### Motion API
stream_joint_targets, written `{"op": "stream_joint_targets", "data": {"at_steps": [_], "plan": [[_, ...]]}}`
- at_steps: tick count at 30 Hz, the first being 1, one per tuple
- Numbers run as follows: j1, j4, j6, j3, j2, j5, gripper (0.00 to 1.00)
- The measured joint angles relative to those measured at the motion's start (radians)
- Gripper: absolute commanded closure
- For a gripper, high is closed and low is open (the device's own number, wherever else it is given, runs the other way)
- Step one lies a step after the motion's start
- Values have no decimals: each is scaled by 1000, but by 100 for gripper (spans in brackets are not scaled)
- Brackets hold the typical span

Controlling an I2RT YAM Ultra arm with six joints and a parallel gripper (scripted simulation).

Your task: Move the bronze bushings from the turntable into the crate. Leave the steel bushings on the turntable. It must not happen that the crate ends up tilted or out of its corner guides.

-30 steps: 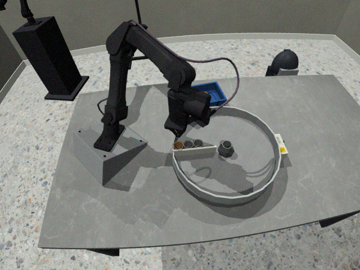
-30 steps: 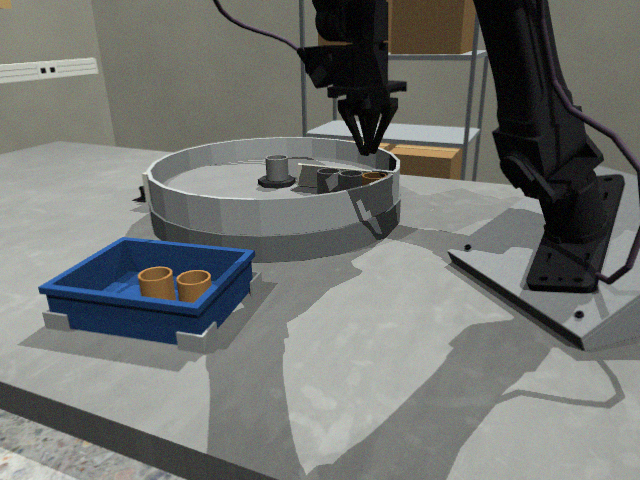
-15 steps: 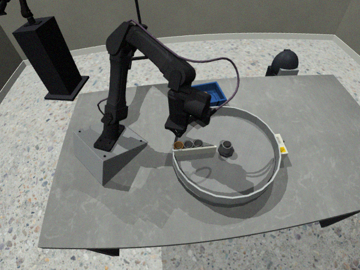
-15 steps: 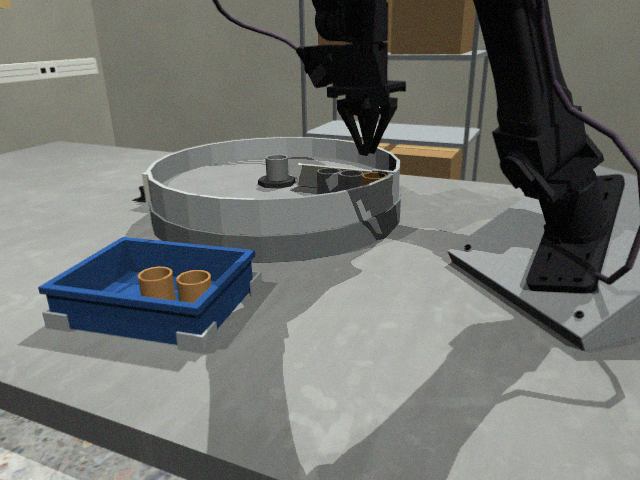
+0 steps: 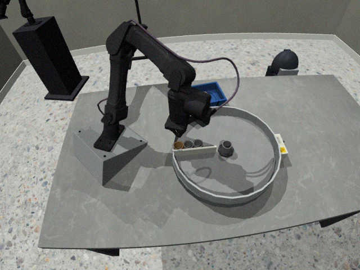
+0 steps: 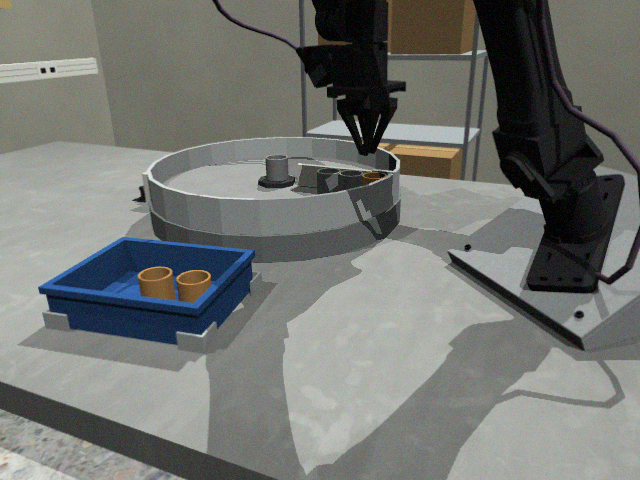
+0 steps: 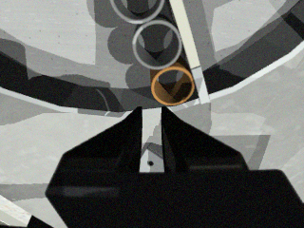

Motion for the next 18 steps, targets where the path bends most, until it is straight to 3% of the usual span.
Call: {"op": "stream_joint_targets", "data": {"at_steps": [18], "plan": [[-16, 2, -17, 0, 8, -2, 85]]}}
